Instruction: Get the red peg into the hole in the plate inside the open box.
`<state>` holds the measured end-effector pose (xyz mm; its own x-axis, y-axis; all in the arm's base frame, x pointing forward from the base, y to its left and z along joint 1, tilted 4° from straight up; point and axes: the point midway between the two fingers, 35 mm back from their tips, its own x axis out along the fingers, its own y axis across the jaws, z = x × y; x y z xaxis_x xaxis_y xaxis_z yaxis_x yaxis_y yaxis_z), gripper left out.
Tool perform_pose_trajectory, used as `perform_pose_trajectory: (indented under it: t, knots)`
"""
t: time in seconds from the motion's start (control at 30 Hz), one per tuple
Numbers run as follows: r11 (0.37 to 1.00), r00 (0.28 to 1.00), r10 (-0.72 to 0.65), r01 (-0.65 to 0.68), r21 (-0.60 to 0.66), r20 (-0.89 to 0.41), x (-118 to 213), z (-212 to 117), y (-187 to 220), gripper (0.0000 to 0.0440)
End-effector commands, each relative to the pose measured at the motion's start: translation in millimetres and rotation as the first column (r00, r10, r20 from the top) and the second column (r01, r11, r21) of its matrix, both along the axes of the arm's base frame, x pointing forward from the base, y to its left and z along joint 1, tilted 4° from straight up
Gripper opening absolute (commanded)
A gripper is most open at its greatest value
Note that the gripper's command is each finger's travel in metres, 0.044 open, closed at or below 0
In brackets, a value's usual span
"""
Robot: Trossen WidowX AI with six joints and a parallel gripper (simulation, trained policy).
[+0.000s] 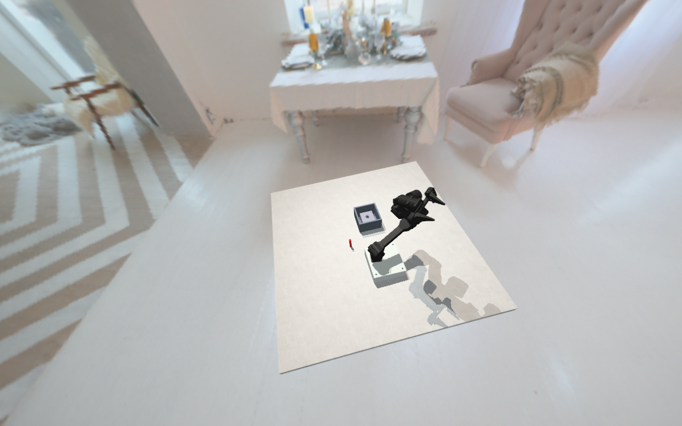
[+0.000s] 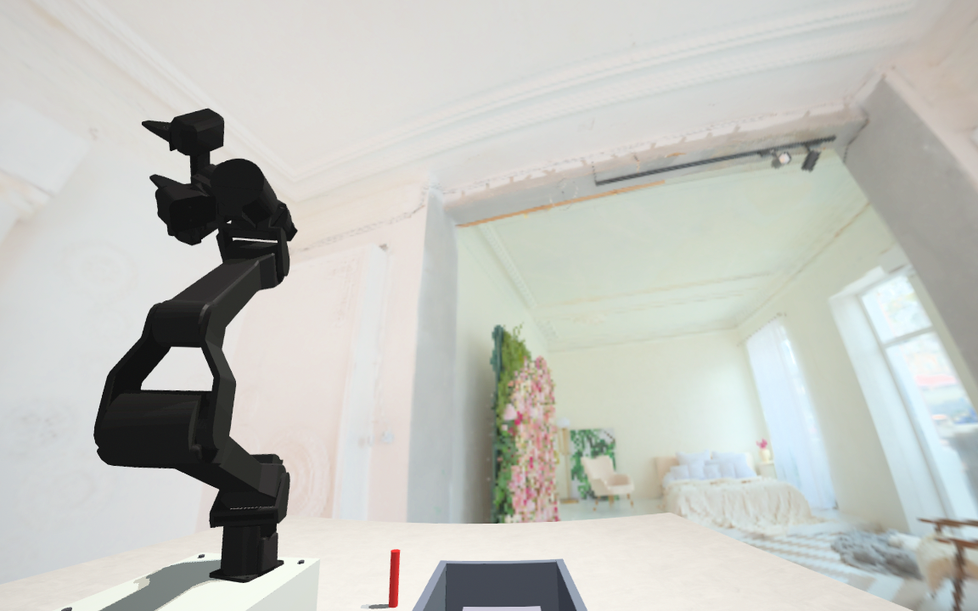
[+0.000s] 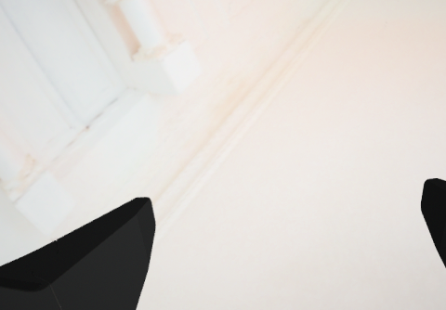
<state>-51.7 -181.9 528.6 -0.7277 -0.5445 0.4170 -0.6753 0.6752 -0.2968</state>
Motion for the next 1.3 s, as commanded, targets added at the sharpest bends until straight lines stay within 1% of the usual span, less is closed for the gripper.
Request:
perform_pose_trajectory:
  t: [0.0, 0.07, 0.27, 0.4, 0.57, 0.73, 0.93, 1.1, 1.27]
  knots:
    - [0.999, 1.000, 0.007, -0.007, -0.033, -0.001, -1.0, 2.3, 2.4, 0.0416]
    - [0.995, 1.000, 0.017, -0.016, -0.101, 0.007, -4.8, 6.9, 9.4, 0.0440]
    - [0.953, 0.999, 0.034, -0.023, -0.303, 0.034, -19.1, 19.4, 36.2, 0.0440]
    - [0.902, 0.998, 0.044, -0.022, -0.431, 0.041, -28.1, 26.3, 57.5, 0.0440]
    - [0.814, 0.998, 0.054, -0.023, -0.581, 0.036, -37.6, 33.1, 87.1, 0.0440]
    - [0.701, 0.998, 0.055, -0.028, -0.712, 0.014, -44.7, 37.6, 119.5, 0.0440]
    - [0.542, 0.999, 0.040, -0.046, -0.839, -0.029, -49.2, 39.1, 161.8, 0.0440]
    - [0.395, 0.997, 0.013, -0.075, -0.916, -0.076, -48.9, 36.8, 198.9, 0.0440]
    - [0.243, 0.991, -0.024, -0.120, -0.963, -0.130, -45.0, 30.6, 236.7, 0.0440]
